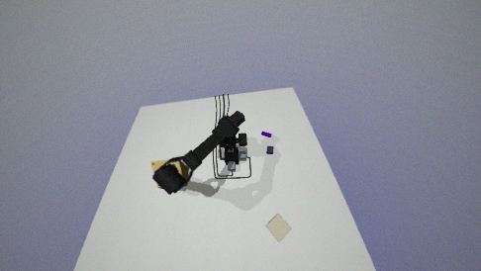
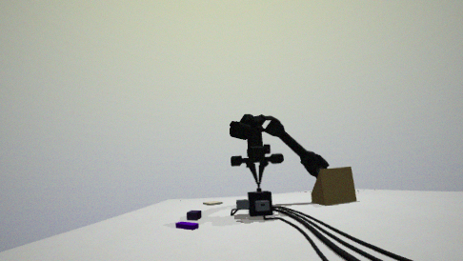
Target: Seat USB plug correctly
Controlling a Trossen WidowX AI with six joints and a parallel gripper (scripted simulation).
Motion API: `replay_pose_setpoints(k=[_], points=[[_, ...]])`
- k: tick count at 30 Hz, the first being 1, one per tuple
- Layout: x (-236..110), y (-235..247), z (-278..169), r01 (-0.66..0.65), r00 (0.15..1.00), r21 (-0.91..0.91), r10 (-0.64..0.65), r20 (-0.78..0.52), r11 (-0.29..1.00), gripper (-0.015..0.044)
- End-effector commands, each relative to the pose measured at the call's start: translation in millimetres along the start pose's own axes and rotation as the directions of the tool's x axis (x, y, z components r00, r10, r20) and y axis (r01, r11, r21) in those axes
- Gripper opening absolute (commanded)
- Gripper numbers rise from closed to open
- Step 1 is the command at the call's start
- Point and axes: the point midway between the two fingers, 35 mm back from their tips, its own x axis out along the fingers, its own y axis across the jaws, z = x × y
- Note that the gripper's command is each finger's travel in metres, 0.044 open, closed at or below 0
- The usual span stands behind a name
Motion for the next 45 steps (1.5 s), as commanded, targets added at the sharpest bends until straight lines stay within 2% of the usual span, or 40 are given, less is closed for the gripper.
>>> replay_pose_setpoints(k=[1, 16, 20, 45], points=[[2.9, 0.3, -1.2, -0.002, 1.0, -0.003, 0.002, -0.007, 1.0, 0.0], [2.9, 0.3, -1.2, -0.002, 1.0, -0.003, 0.002, -0.007, 1.0, 0.0], [0.1, 0.0, 0.1, 0.0, 1.0, -0.001, 0.0, 0.0, 1.0, 0.0095], [-6.8, 0.0, 0.7, 0.0, 1.0, -0.001, 0.0, 0.0, 1.0, 0.0095]])
